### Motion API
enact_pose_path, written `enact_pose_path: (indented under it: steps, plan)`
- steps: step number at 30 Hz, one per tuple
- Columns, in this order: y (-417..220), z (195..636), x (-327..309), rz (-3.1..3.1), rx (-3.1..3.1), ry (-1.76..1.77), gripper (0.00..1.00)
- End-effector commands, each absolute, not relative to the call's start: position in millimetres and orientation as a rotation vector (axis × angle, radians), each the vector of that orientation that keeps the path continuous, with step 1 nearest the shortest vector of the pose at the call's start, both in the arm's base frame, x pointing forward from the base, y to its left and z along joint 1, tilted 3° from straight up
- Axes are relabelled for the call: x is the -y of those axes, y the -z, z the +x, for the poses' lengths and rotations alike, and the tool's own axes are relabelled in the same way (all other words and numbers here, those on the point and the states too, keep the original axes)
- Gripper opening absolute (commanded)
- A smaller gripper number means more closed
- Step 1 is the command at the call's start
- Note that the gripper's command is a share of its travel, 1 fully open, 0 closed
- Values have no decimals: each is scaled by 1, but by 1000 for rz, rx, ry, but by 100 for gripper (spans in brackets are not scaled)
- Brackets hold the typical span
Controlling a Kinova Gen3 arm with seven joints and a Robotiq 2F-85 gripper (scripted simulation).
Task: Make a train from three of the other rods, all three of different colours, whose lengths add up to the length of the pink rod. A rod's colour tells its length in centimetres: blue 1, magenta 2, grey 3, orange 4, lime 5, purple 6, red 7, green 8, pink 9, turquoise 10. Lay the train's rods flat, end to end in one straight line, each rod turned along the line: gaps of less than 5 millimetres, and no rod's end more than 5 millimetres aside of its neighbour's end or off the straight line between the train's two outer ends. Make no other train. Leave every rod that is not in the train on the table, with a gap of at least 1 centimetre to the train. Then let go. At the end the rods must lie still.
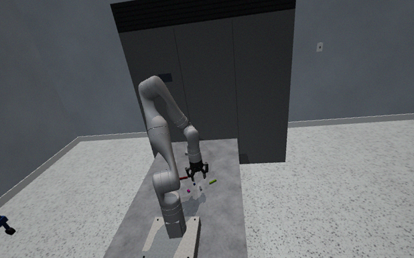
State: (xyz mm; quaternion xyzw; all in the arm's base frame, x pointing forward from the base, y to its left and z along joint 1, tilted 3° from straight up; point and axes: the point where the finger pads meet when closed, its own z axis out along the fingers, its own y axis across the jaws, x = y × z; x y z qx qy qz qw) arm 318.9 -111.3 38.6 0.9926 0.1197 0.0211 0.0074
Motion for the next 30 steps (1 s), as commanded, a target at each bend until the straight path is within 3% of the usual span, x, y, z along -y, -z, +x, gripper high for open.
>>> enact_pose_path:
  steps: [1,30]
  plan:
    - [-39,319,111,3103,-374,-68,24]
    - [-36,319,111,3103,-374,-68,24]
